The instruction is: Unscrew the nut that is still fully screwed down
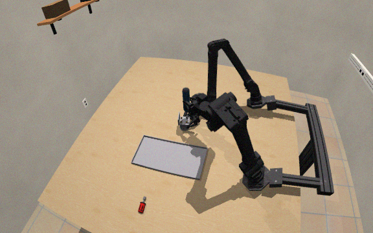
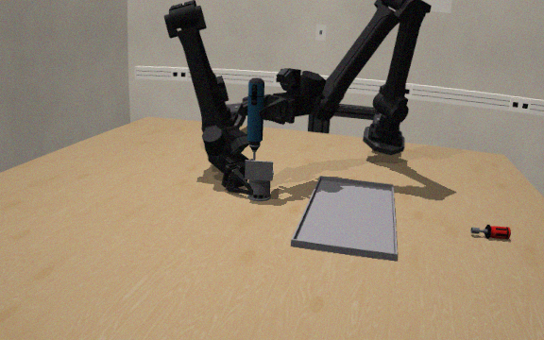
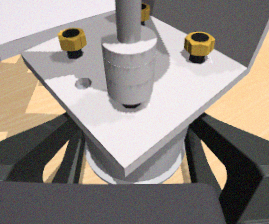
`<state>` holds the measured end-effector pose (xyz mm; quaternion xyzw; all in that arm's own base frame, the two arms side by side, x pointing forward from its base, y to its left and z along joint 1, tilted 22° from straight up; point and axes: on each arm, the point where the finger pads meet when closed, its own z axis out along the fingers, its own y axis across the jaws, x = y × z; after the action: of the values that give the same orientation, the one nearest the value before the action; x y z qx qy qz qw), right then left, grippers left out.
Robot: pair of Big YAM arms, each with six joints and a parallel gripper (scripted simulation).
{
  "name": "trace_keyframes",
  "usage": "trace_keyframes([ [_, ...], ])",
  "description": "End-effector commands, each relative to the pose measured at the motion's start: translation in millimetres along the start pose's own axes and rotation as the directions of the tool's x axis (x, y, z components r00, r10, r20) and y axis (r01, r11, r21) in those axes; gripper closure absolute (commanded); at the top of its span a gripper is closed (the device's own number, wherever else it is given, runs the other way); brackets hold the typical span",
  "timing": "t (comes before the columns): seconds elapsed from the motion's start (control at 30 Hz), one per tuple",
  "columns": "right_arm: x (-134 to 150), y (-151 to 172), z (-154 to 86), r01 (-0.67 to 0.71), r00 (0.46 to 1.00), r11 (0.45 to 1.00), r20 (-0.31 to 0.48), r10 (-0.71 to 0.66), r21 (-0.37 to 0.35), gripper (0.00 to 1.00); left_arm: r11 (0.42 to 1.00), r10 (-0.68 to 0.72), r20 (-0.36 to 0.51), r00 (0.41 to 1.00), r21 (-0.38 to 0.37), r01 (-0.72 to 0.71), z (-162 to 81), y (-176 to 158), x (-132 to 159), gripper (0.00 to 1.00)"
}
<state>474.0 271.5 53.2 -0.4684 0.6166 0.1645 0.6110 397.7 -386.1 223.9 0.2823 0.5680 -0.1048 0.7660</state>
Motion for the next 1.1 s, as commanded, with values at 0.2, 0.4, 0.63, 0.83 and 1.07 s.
trace_keyframes([
  [0.2, -5.7, -3.5, 2.6, 0.006, 1.000, 1.000, 0.013, -0.006, 0.006, 0.41, 1.000, -0.010, 0.081, 0.997, -0.008, 0.011, 11.9, -1.3, -44.3, 0.58],
  [0.4, -5.7, -3.5, 2.6, 0.006, 1.000, 1.000, 0.013, -0.006, 0.006, 0.41, 1.000, -0.013, 0.091, 0.996, -0.011, 0.014, 11.7, -0.4, -47.8, 0.58],
  [0.63, -5.7, -3.5, 2.6, 0.006, 1.000, 1.000, 0.013, -0.006, 0.006, 0.41, 1.000, -0.010, 0.082, 0.997, -0.008, 0.011, 11.9, -1.2, -48.8, 0.58],
  [0.83, -5.7, -3.5, 2.6, 0.006, 1.000, 1.000, 0.013, -0.006, 0.006, 0.41, 1.000, -0.013, 0.090, 0.996, -0.012, 0.014, 11.7, -0.2, -54.1, 0.58],
  [1.07, -5.7, -3.5, 2.6, 0.006, 1.000, 1.000, 0.013, -0.006, 0.006, 0.41, 1.000, -0.011, 0.081, 0.997, -0.008, 0.011, 11.9, -1.1, -53.0, 0.58],
])
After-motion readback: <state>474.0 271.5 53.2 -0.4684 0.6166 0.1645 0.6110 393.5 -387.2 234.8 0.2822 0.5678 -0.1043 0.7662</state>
